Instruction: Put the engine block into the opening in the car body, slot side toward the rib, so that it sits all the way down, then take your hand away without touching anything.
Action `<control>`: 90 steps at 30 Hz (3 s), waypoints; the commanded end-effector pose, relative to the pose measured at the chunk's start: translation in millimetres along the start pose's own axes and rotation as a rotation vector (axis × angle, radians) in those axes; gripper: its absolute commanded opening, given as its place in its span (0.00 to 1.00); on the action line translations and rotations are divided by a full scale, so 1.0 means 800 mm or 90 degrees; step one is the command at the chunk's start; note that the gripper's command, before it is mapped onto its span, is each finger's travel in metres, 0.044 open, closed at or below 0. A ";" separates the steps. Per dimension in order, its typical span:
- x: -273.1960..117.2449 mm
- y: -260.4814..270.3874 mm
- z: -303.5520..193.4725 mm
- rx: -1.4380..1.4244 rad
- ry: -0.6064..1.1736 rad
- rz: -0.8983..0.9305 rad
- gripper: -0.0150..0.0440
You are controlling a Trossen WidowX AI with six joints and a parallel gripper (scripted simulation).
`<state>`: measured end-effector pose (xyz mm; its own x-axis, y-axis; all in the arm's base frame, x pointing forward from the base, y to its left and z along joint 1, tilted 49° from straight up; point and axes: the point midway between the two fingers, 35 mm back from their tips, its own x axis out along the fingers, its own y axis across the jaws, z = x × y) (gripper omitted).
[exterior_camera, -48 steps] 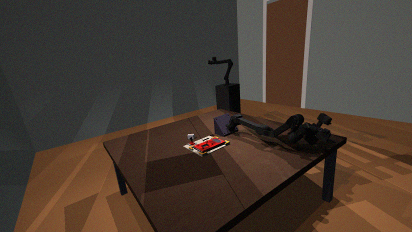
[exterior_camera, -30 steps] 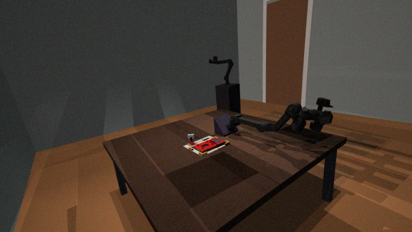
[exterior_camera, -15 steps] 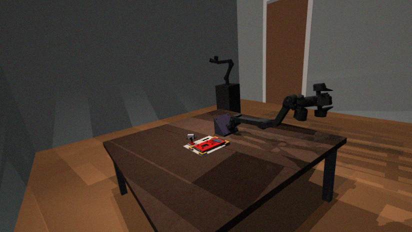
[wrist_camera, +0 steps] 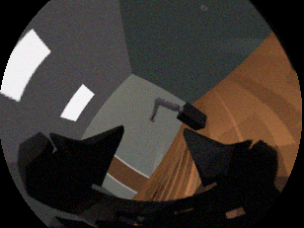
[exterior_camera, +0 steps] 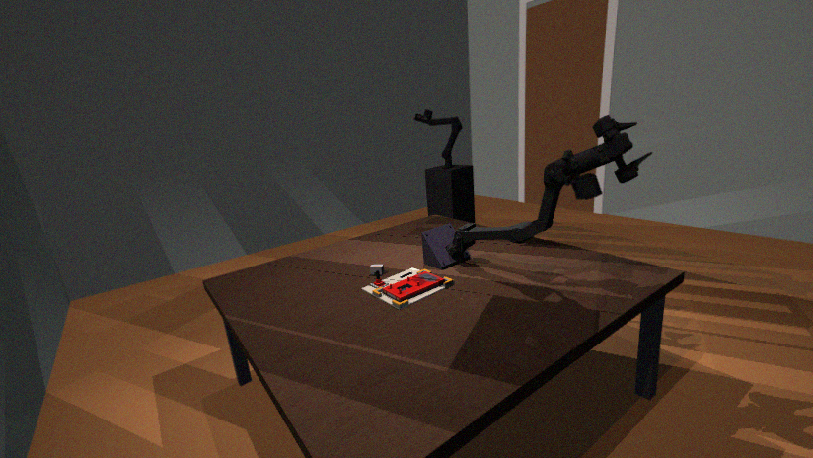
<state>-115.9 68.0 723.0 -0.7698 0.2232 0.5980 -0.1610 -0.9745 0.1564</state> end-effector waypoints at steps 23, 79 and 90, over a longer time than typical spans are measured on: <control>-0.104 0.255 0.054 -0.132 -0.248 0.293 1.00; -0.760 0.543 -0.121 -0.389 -0.750 1.260 1.00; -0.878 0.498 -0.201 -0.423 -0.821 1.488 1.00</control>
<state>250.1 -488.4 274.4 0.3863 -0.7868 -0.4813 -0.3280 0.3705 -0.8690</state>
